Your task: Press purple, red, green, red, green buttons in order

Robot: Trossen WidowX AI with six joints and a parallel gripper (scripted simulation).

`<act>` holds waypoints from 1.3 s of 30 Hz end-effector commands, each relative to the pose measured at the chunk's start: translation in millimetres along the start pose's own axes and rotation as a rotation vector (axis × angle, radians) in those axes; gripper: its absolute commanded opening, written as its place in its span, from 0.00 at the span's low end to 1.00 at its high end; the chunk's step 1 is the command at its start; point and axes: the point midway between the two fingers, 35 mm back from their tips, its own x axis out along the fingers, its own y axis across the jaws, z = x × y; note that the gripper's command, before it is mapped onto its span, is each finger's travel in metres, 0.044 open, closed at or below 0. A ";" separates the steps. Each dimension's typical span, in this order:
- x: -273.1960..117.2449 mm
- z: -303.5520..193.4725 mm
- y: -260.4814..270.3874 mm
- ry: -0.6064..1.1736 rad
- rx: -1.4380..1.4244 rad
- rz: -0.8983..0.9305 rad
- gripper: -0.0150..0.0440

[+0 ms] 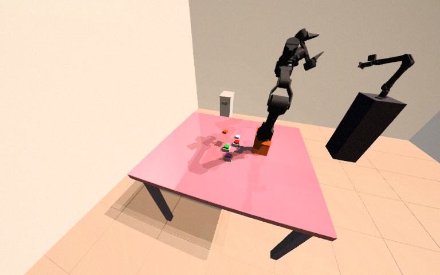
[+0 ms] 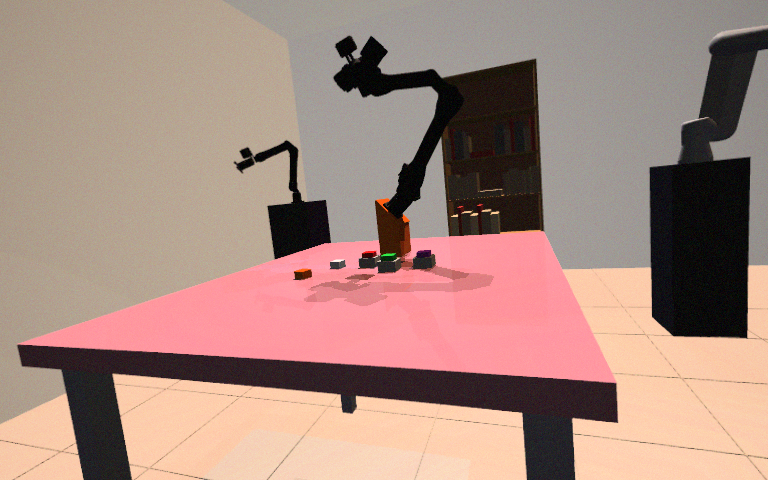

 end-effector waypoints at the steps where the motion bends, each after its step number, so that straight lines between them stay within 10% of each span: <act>1: -2.9 2.8 -3.4 -0.013 0.006 -0.014 0.93; 11: -171.1 110.5 -91.0 -0.691 0.216 -0.397 0.93; 19: -340.7 161.7 -68.6 -1.325 0.254 -0.340 0.93; 30: -531.3 142.5 81.2 -1.917 -0.006 0.351 0.93; 39: -590.9 43.1 246.8 -1.640 -0.396 1.253 0.93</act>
